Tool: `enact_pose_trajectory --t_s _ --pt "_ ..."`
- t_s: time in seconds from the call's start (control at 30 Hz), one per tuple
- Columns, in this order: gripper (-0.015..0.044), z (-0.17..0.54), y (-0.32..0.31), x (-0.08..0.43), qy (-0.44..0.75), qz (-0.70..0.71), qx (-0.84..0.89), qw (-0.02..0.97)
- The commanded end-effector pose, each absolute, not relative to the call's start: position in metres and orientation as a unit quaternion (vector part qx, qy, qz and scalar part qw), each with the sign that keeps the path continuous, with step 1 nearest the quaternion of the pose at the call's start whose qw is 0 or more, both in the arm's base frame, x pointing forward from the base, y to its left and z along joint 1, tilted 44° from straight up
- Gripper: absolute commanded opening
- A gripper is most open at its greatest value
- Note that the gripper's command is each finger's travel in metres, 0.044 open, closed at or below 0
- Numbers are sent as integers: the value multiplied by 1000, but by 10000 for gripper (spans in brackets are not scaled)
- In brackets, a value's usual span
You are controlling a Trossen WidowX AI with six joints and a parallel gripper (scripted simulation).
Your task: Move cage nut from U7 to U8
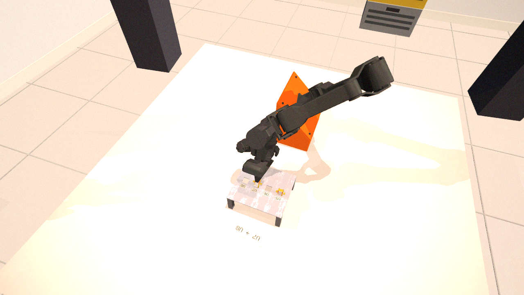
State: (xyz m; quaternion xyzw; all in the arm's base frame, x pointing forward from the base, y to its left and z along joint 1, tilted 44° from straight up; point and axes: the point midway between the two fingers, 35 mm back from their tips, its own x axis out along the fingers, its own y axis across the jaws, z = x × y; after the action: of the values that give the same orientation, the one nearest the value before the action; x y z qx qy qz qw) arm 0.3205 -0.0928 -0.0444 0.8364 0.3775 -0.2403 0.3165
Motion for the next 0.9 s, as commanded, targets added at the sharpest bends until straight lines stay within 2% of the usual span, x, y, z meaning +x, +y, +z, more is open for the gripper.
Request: enact_pose_trajectory --t_s 0.0,0.87 --pt "28 -44 -93 322 379 -238 835 319" --pt "28 -43 -94 324 388 -242 831 316"
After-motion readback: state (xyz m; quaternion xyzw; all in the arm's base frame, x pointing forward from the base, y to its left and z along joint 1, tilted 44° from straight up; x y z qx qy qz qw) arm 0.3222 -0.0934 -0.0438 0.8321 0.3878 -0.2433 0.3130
